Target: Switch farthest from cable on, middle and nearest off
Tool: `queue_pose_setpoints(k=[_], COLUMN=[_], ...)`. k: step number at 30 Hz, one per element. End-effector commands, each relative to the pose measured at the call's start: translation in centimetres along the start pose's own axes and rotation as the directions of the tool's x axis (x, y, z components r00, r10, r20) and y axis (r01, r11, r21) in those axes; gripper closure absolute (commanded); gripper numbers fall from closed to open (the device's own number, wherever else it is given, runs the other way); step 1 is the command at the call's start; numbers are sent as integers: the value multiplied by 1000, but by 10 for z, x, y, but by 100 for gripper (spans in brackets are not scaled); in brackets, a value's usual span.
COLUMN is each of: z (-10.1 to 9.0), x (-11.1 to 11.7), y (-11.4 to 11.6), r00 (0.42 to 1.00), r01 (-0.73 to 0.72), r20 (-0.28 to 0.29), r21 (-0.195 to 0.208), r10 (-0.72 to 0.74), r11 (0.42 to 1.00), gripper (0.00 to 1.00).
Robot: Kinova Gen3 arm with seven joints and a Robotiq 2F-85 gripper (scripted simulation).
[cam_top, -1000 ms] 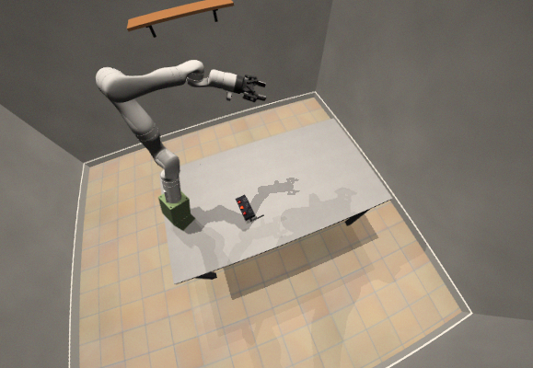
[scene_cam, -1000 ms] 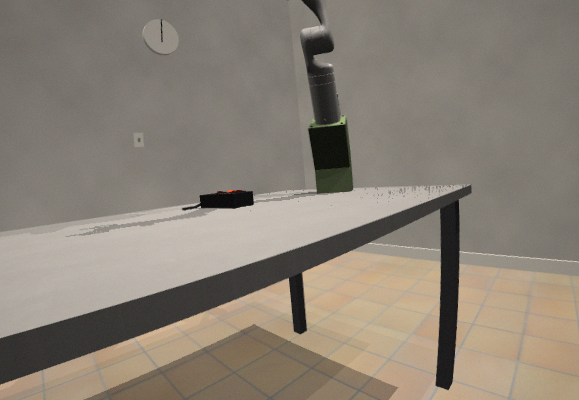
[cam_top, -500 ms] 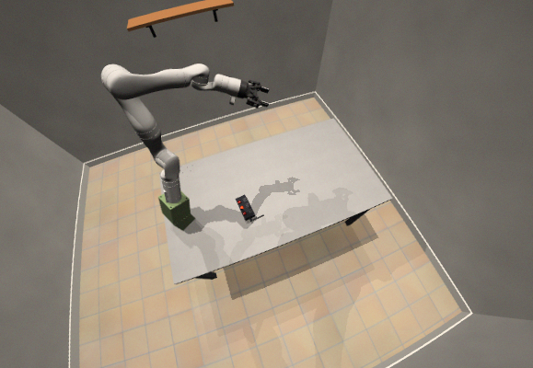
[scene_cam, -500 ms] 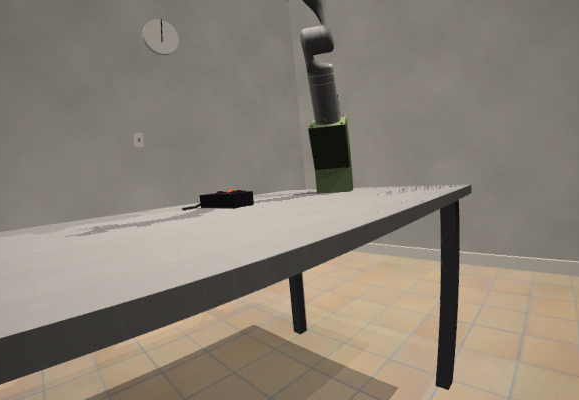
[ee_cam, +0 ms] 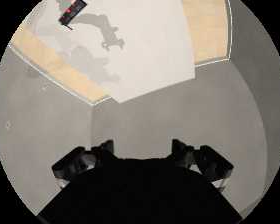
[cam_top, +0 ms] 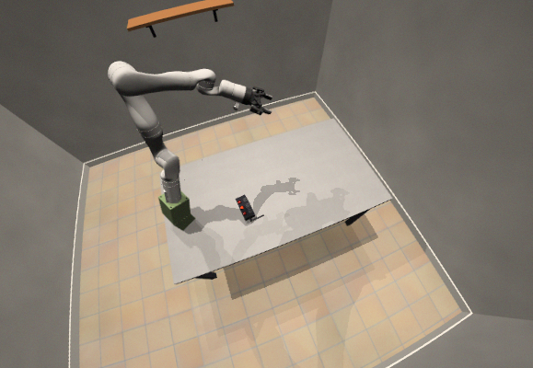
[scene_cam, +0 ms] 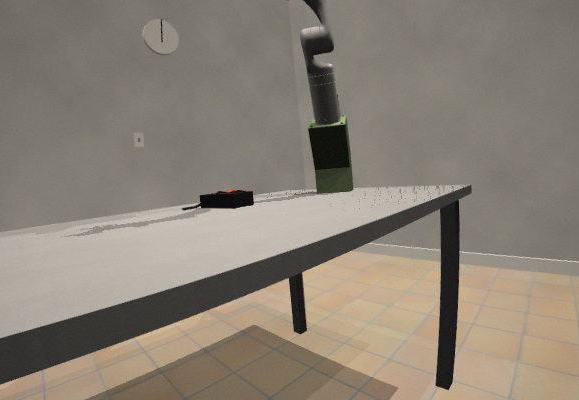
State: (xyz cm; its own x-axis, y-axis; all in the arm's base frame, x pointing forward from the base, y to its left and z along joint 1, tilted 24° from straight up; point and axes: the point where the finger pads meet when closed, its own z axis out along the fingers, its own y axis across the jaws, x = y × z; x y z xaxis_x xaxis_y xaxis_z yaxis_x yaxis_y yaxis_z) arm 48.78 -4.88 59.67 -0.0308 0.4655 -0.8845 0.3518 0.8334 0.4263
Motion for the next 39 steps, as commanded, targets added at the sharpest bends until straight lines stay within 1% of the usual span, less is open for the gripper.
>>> queue_pose_setpoints(k=[1,4,5,14,15,24,25,36,37,39], z=[2,2,17,17,31,31,45,45,58,58], x=[3,3,17,17,32,32,47,47,62,62], y=[0,0,-8,-8,-17,-17,-27,-27,-37,-37], r00=[1000,1000,999,999,997,997,993,993,987,987], r01=[5,5,-19,-19,-44,-44,-71,-71,-98,-98], r20=[-3,-3,-33,-33,-62,-62,-91,-91,-120,-120], r21=[3,3,16,16,31,31,48,48,67,67], r10=[-5,-5,19,19,46,46,75,75,106,106], r11=[1000,1000,1000,1000,999,999,996,996,993,993], gripper=[0,0,0,0,0,0,0,0,0,0])
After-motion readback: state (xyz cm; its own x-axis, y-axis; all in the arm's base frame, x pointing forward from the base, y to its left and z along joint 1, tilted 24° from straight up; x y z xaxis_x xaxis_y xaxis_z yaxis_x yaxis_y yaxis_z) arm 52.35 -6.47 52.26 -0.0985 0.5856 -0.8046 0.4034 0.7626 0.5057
